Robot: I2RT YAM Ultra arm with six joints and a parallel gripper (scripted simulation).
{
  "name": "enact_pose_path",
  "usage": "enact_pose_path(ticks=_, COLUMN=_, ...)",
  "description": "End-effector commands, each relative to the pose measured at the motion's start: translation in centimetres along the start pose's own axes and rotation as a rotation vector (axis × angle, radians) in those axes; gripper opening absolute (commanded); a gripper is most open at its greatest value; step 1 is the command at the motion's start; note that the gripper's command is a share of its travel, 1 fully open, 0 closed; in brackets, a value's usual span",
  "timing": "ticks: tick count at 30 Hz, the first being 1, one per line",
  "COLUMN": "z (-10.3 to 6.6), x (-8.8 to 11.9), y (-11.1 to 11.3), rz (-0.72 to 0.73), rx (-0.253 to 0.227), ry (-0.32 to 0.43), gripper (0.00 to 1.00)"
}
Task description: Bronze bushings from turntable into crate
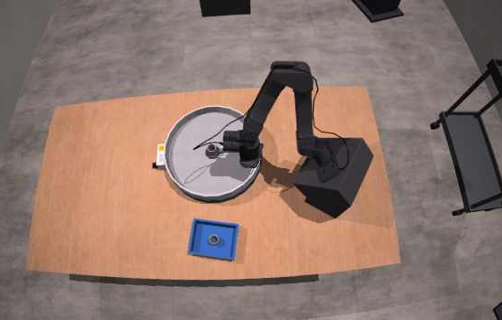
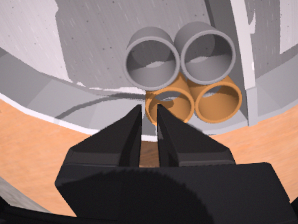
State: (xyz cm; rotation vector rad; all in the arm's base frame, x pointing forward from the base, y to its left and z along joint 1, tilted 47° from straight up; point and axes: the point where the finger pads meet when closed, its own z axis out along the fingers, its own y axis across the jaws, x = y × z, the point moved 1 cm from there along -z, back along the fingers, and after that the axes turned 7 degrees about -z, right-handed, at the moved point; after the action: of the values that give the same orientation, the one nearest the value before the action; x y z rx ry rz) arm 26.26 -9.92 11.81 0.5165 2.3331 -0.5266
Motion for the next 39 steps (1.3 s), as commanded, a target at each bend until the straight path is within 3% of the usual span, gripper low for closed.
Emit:
enact_pose_path(ticks=1, z=-0.39, x=-0.66, y=-0.08, rz=0.012, rx=-0.009, ry=-0.030, gripper=0.13)
enact_pose_path(ticks=27, z=-0.39, x=-0.65, y=-0.08, rz=0.012, rx=-0.009, ry=-0.030, gripper=0.13)
enact_pose_path(ticks=34, z=-0.19, x=0.25, y=-0.08, rz=0.004, rx=-0.006, ry=-0.013, gripper=0.13)
enact_pose_path(ticks=39, z=-0.52, x=-0.63, y=-0.09, rz=0.012, rx=-0.009, ry=-0.031, gripper=0.13)
